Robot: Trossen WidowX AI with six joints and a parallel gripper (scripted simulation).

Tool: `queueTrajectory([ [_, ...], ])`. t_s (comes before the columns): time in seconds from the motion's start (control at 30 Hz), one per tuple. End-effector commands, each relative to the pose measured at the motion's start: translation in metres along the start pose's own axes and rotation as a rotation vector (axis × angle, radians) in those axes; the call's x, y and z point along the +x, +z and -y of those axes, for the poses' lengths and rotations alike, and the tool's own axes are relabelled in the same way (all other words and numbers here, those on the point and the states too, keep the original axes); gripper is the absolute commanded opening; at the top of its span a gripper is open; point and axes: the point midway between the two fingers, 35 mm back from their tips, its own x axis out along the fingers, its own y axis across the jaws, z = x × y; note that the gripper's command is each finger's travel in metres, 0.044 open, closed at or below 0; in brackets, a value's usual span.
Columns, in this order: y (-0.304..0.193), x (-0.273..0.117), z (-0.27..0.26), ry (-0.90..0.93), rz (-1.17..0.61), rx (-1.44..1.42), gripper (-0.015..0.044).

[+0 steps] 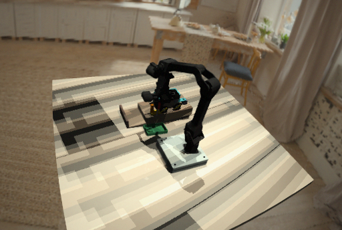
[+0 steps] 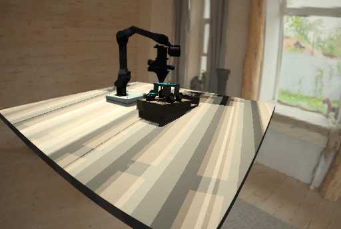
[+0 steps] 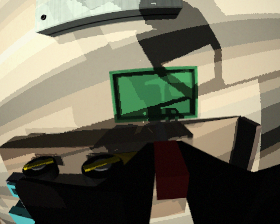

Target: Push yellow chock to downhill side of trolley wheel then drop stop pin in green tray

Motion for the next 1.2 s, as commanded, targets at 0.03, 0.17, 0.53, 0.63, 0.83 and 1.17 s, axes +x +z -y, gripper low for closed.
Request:
queueTrajectory([
  [0.03, 0.005, 0.006, 0.001, -0.006, 0.003, -0.007, 0.0],
  [0.17, 0.013, 0.017, 0.001, -0.005, 0.004, -0.007, 0.0],
  [0.53, 0.015, 0.031, 0.003, -0.101, 0.011, -0.006, 0.0],
  [0.63, 0.015, 0.041, 0.007, -0.149, 0.011, -0.007, 0.0],
  [0.83, 0.014, 0.061, 0.017, -0.178, 0.01, -0.008, 0.0],
  [1.17, 0.017, 0.084, 0.029, -0.18, 0.01, -0.008, 0.0],
])
